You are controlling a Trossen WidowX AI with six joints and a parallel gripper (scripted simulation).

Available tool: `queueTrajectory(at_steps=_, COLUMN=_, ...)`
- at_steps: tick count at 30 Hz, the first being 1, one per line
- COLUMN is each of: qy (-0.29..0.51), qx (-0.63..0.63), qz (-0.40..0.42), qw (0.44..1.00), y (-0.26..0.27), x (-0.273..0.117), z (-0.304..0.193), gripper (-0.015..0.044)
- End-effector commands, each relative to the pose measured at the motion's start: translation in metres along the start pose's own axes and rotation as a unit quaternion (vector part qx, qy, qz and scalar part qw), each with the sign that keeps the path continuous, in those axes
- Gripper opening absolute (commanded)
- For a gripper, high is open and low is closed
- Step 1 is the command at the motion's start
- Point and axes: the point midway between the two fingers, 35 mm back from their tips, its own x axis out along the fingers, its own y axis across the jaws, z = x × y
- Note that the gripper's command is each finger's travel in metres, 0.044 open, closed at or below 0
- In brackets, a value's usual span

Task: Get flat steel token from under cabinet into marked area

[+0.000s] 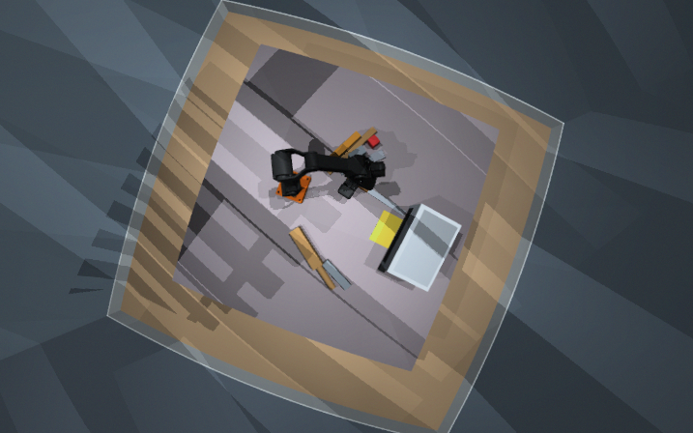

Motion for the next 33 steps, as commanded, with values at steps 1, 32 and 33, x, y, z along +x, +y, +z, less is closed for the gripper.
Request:
queueTrajectory(at_steps=1, qy=0.000, qx=0.000, qz=0.000, qw=1.000, y=0.0000, x=0.0000, z=0.0000, gripper=0.0131)
queueTrajectory(at_steps=32, qy=-0.002, qx=0.000, qz=0.002, qw=1.000, y=0.0000, x=0.0021, z=-0.0003, gripper=0.0131)
queueTrajectory(at_steps=33, qy=-0.002, qx=0.000, qz=0.002, qw=1.000, y=0.0000, x=0.0021, z=-0.0003, gripper=0.0125)
